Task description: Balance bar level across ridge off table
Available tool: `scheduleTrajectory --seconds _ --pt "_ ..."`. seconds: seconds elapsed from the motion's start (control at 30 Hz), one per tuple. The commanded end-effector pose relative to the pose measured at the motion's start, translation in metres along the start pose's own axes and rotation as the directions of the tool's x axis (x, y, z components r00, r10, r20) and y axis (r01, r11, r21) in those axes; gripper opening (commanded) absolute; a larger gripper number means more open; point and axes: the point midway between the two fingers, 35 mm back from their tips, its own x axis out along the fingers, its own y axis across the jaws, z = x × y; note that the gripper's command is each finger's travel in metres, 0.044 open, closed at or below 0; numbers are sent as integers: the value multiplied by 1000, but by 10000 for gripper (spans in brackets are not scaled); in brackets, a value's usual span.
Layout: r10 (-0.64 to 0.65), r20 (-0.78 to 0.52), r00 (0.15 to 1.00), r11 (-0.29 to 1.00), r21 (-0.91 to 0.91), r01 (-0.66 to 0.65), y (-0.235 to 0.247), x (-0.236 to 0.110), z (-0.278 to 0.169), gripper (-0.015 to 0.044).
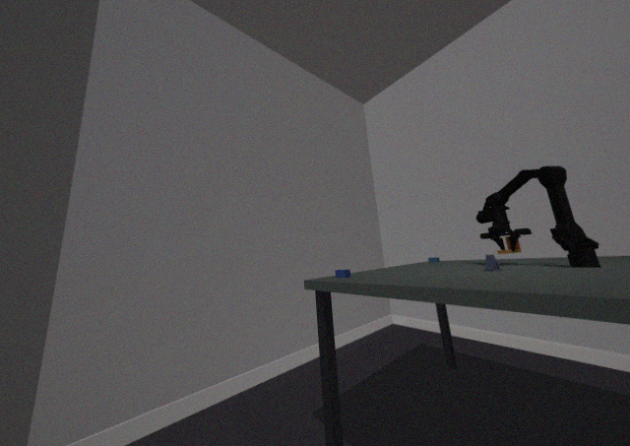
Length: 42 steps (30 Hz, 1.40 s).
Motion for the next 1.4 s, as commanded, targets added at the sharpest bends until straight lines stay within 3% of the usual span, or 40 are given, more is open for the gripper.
scheduleTrajectory --seconds 0.0,0.57,1.37 --pt "-14 -6 1000 1000 -3 14 -1 -14 0 0" --pt "-14 -8 1000 1000 -5 14 6 -57 1 0" --pt "-16 -1 1000 999 50 16 -17 -59 70 0"
